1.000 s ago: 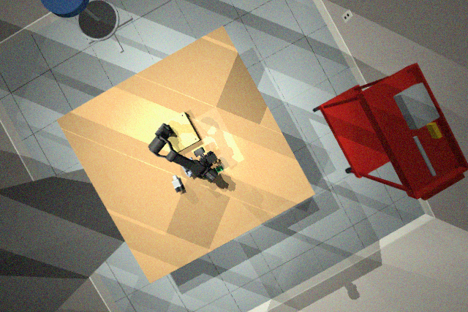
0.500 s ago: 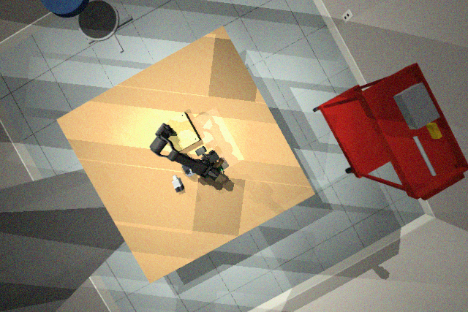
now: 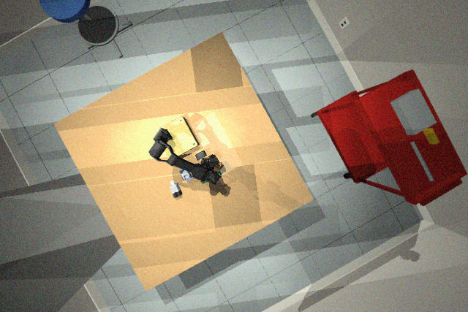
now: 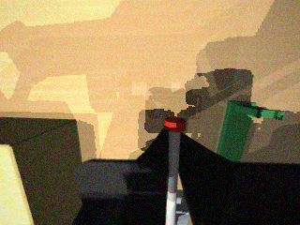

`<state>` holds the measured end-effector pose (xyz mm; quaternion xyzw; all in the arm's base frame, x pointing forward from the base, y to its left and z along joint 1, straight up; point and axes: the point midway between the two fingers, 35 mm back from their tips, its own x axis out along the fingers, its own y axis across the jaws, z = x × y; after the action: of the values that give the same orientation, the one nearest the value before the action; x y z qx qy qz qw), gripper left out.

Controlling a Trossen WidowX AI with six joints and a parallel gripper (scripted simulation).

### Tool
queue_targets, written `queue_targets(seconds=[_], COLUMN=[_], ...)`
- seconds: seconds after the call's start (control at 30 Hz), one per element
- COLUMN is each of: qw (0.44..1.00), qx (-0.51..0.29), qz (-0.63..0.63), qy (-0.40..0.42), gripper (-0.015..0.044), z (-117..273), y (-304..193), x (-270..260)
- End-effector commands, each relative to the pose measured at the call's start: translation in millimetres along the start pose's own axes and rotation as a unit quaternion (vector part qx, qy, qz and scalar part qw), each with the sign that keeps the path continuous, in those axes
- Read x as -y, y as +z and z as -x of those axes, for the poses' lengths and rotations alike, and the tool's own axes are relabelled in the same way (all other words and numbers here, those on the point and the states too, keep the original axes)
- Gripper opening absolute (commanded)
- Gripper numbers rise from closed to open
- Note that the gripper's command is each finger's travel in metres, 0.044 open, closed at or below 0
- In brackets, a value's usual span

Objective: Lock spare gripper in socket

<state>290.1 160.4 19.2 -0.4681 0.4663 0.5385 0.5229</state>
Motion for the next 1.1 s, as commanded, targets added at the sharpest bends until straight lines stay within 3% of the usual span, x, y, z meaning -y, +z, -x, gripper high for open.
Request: queue_targets(seconds=[0.0,0.7,1.07], qw=[1.0,1.0,1.0], qx=[-0.002,-0.008,-0.009], qz=[-0.001,-0.002,-0.004], qy=[-0.001,0.017,0.02], gripper=[0.0,0.0,0.0], z=[1,29,24], y=[4,5,8], x=[2,-6,0])
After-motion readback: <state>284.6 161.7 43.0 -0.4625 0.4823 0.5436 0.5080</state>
